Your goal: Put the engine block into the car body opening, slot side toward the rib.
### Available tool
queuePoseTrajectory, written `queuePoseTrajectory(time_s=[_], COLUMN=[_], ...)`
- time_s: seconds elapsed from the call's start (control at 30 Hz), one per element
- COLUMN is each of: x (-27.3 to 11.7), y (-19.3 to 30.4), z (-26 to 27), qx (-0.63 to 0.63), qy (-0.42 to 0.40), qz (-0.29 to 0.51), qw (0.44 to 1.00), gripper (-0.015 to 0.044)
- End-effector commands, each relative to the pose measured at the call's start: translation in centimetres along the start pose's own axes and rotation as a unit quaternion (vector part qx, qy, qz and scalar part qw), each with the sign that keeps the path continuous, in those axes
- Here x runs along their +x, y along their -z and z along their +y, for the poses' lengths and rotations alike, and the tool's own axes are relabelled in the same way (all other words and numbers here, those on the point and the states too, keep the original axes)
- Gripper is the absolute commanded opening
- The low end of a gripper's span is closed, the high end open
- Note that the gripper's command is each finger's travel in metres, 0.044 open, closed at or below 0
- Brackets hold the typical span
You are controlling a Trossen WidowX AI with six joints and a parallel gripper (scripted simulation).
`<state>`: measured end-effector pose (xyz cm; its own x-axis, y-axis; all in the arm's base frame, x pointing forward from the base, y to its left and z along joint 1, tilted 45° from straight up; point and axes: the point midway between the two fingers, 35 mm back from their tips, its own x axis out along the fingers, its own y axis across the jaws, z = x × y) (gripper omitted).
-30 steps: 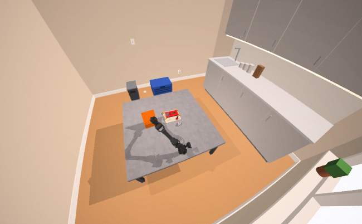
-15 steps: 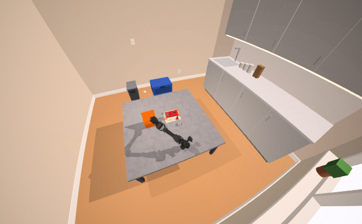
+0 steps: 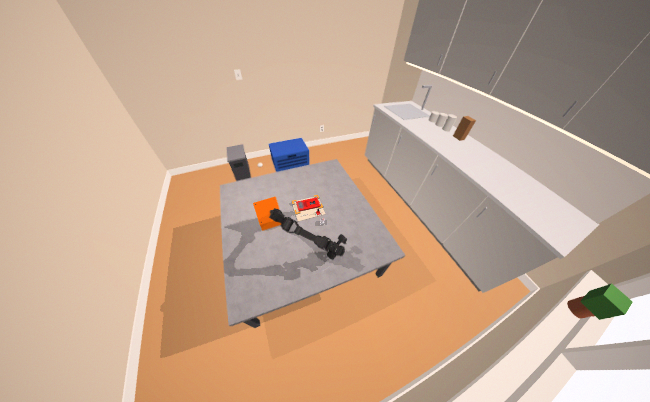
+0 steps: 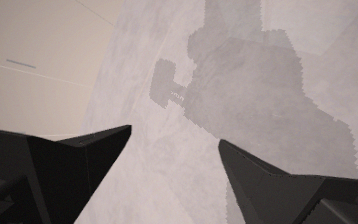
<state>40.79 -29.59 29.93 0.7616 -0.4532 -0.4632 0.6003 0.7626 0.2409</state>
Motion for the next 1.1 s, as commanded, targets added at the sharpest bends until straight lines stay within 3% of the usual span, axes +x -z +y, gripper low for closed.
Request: queuePoseTrajectory(time_s=[0.0,0.57,1.07], x=[0.6,1.9,1.3], y=[1.8,9.3,15.6], z=[0.7,4.5,7.2], qx=[-0.031,-0.215,-0.397], qy=[0.007,0.034,0.04], qz=[0.026,0.136,0.226], qw=[0.999,0.966,0.889], gripper=[0.044,0.044,0.044])
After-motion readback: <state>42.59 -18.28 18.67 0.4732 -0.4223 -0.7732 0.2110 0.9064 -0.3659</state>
